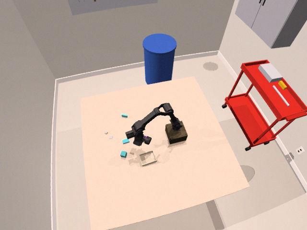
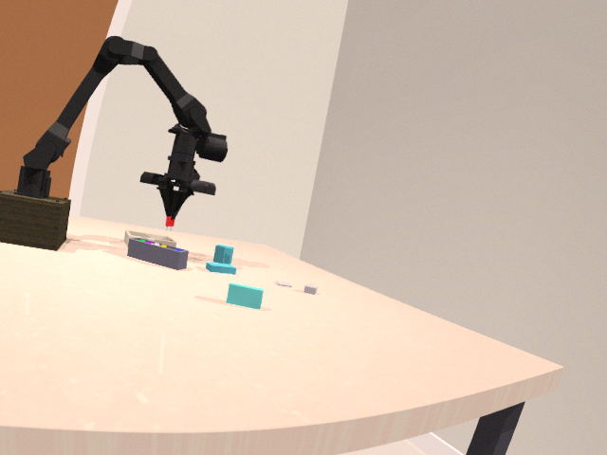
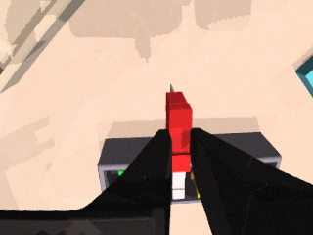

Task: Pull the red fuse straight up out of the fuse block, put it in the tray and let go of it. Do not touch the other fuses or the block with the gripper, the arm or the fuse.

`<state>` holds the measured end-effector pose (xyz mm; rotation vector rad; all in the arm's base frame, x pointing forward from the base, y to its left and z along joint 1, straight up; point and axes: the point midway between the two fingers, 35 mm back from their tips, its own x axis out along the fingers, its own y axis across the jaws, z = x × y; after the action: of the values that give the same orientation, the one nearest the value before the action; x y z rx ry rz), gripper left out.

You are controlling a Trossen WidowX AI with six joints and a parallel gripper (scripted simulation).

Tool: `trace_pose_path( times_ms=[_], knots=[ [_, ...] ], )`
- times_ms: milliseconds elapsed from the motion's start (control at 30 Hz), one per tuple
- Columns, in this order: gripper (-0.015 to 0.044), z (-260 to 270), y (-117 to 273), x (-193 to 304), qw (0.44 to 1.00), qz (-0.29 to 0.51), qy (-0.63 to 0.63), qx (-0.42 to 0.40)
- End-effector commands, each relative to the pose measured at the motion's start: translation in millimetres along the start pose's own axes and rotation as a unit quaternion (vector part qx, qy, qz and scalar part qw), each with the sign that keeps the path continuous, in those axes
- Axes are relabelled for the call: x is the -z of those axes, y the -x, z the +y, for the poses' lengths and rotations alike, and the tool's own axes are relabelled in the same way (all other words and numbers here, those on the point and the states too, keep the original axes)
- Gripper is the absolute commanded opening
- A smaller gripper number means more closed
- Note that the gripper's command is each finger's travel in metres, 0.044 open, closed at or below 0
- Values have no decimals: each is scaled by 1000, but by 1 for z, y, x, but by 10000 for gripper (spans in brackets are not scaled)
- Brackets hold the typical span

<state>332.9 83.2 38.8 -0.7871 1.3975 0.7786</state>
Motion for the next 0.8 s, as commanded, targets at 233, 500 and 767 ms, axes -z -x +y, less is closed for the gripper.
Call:
trace_pose_path(
  times_ms=[233,500,767],
  knots=[
    [0,45,2,-46,1000,-4,-2,-2],
    [0,85,2,-74,1000,-6,-2,-4],
    [0,104,1,-84,1000,-6,-2,-4]
  ],
)
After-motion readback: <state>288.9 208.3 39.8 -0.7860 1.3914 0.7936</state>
